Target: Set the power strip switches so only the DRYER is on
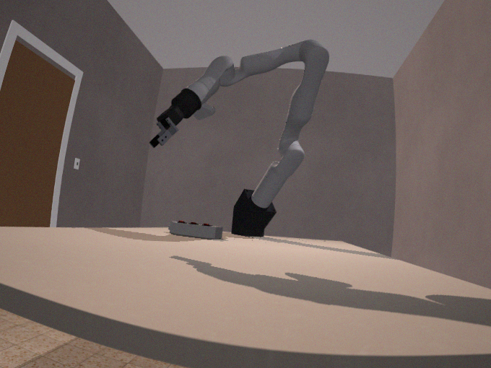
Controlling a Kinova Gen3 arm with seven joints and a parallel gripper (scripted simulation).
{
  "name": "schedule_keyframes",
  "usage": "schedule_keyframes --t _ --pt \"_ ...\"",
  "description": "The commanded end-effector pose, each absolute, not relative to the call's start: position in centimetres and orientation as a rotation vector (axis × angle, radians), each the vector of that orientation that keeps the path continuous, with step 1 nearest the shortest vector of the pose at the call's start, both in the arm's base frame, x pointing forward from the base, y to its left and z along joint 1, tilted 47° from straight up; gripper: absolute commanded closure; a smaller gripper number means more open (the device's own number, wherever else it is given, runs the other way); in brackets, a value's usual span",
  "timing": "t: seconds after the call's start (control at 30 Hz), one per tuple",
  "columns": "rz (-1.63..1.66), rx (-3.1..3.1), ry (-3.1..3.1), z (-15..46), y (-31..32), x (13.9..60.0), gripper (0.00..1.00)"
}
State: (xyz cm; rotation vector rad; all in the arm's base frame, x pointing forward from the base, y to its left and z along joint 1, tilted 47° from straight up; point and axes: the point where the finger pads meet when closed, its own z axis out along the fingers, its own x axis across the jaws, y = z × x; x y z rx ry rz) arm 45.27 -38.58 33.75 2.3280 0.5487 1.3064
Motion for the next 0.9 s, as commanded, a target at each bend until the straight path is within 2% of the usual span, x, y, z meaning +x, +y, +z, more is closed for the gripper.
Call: schedule_keyframes --t 0.0,0.5,0.87 --pt "1.282 2.384 0.612 30.3 -37.7 44.0 0.00" --pt "1.235 2.596 0.943 18.4 -31.2 38.8 0.00" --pt "1.222 2.677 1.088 14.4 -28.0 36.0 0.00"
